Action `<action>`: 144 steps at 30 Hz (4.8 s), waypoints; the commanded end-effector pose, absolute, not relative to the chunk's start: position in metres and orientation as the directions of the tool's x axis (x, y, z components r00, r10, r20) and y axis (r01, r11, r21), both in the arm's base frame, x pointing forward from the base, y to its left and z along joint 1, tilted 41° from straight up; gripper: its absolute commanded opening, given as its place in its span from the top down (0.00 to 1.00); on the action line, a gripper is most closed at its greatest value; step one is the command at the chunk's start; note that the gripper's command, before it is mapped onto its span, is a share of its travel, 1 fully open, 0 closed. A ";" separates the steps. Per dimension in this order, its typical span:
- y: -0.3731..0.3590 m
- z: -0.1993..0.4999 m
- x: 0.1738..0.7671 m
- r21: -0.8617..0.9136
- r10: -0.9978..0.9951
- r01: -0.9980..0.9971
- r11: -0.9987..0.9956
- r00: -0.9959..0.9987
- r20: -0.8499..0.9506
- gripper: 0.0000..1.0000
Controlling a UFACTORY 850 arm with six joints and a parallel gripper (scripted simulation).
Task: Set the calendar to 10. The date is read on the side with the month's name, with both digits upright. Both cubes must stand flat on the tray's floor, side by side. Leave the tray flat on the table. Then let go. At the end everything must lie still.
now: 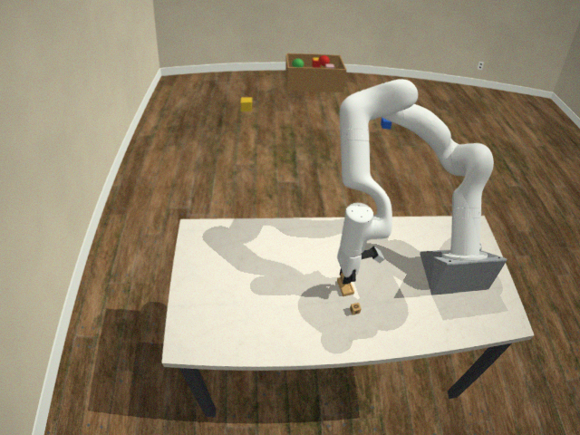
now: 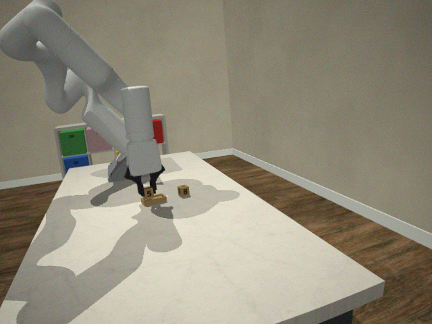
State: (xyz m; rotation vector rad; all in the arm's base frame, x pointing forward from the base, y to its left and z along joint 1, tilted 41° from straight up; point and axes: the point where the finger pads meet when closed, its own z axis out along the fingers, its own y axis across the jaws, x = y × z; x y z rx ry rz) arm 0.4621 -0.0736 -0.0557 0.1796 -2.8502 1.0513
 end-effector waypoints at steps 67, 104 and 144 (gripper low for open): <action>-0.081 -0.064 0.462 -0.640 -0.077 -0.144 0.755 -0.988 0.131 0.73; -0.081 -0.064 0.462 -0.640 -0.077 -0.144 0.755 -0.988 0.131 0.73; -0.081 -0.064 0.462 -0.640 -0.077 -0.144 0.755 -0.988 0.131 0.73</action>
